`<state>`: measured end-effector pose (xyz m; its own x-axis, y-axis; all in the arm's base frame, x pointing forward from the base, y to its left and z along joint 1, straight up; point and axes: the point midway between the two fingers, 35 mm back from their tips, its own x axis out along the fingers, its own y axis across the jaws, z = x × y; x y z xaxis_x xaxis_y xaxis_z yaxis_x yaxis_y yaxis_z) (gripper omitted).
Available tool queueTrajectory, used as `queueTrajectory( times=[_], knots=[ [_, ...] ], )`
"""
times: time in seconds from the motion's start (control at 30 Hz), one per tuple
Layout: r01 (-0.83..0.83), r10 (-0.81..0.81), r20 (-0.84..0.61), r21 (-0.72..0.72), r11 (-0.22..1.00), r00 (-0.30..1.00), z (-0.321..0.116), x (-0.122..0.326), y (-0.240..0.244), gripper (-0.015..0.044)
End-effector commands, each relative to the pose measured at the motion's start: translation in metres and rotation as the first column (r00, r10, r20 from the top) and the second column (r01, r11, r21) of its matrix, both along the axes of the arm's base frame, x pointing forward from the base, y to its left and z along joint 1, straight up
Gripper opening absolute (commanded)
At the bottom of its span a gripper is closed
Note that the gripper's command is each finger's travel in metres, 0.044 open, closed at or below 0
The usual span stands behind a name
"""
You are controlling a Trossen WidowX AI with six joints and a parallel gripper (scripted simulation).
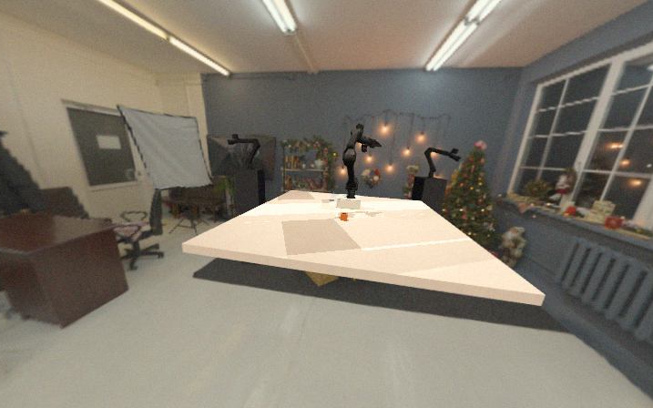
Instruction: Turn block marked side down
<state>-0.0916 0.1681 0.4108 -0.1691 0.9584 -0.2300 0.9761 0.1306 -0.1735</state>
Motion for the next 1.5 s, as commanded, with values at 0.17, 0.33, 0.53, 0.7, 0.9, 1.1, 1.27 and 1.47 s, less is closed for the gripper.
queueTrajectory(
  times=[0.17,0.33,0.53,0.7,0.9,1.1,1.27,1.47],
  knots=[
    [0.198,-0.208,-0.117,-0.093,0.976,0.971,-0.015,0.01,0.027,0.044],
    [0.406,-0.449,-0.239,-0.208,0.89,0.861,-0.035,0.033,0.06,0.044],
    [0.612,-0.708,-0.357,-0.357,0.706,0.609,-0.064,0.078,0.093,0.044],
    [0.717,-0.85,-0.427,-0.483,0.502,0.308,-0.091,0.128,0.111,0.044],
    [0.743,-0.877,-0.465,-0.628,0.233,-0.119,-0.125,0.198,0.115,0.044],
    [0.664,-0.718,-0.478,-0.747,0.03,-0.505,-0.156,0.268,0.1,0.044],
    [0.534,-0.466,-0.428,-0.837,-0.119,-0.774,-0.185,0.324,0.069,0.044],
    [0.343,-0.09,-0.332,-0.915,-0.21,-0.939,-0.219,0.381,0.011,0.044]
  ],
)
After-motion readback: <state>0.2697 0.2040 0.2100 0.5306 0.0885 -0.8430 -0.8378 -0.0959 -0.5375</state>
